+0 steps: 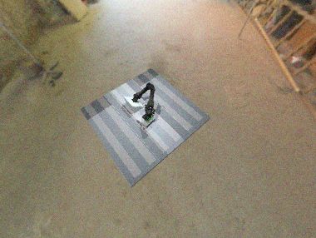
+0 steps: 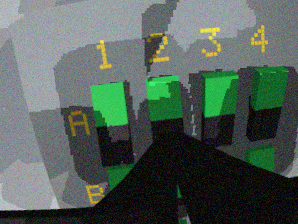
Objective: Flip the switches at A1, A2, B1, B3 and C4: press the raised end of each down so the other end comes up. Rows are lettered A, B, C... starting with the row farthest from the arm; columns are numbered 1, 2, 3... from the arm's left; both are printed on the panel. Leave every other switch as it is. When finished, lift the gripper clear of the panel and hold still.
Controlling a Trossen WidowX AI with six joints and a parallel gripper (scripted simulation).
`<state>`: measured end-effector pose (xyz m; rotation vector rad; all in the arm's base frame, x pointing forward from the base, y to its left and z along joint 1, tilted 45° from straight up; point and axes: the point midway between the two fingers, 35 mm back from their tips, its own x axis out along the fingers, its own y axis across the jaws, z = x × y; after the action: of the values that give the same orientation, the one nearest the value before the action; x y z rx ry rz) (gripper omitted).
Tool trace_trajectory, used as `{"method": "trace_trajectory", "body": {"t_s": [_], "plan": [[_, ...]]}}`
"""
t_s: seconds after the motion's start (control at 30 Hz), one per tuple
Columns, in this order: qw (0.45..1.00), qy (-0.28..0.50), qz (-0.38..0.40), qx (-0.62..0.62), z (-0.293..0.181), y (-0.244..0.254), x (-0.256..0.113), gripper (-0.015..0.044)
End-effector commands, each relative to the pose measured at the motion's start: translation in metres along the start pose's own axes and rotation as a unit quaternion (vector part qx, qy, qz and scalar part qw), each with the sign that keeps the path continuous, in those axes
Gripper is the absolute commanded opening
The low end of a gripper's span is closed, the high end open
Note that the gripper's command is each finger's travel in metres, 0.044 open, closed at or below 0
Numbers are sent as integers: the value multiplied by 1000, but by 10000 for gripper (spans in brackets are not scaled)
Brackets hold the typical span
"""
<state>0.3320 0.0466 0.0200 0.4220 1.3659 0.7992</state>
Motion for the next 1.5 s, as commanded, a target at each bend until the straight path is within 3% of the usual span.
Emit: {"method": "trace_trajectory", "body": {"t_s": [0.0,0.87,1.1,1.47], "plan": [[1000,0,2,3,0,0,1,0],[1000,0,2,3,0,0,5,0],[1000,13,0,3,2,0,-58,0],[1000,14,1,4,-38,22,-61,0]]}}
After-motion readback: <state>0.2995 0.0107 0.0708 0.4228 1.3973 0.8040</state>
